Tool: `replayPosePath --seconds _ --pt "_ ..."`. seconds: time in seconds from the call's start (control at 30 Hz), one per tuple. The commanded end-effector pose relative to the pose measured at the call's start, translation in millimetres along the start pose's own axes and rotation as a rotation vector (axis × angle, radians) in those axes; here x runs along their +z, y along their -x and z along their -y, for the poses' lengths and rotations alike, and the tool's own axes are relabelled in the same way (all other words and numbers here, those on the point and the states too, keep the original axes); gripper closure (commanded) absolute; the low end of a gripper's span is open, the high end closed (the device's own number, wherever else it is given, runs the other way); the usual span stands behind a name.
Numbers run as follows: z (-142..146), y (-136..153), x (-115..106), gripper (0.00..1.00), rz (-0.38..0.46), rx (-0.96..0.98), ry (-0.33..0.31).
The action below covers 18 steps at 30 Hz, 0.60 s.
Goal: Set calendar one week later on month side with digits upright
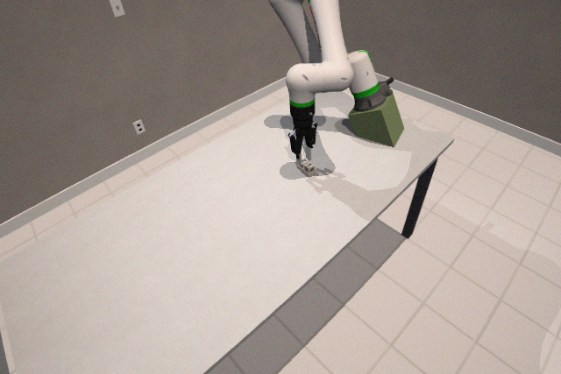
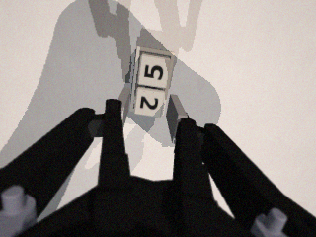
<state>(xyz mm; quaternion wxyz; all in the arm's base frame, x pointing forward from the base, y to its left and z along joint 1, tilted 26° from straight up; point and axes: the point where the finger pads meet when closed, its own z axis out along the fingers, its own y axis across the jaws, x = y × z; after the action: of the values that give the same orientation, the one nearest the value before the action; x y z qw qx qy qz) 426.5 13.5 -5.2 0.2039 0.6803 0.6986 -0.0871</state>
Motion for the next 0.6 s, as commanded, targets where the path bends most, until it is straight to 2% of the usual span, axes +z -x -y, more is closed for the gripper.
replayPosePath --seconds 0.0,0.27,0.57 --pt "0 0 5 0.71 0.000 0.000 0.000" --pt "0 0 16 0.71 0.000 0.000 0.001" --pt "0 0 18 0.71 0.000 0.000 0.000"
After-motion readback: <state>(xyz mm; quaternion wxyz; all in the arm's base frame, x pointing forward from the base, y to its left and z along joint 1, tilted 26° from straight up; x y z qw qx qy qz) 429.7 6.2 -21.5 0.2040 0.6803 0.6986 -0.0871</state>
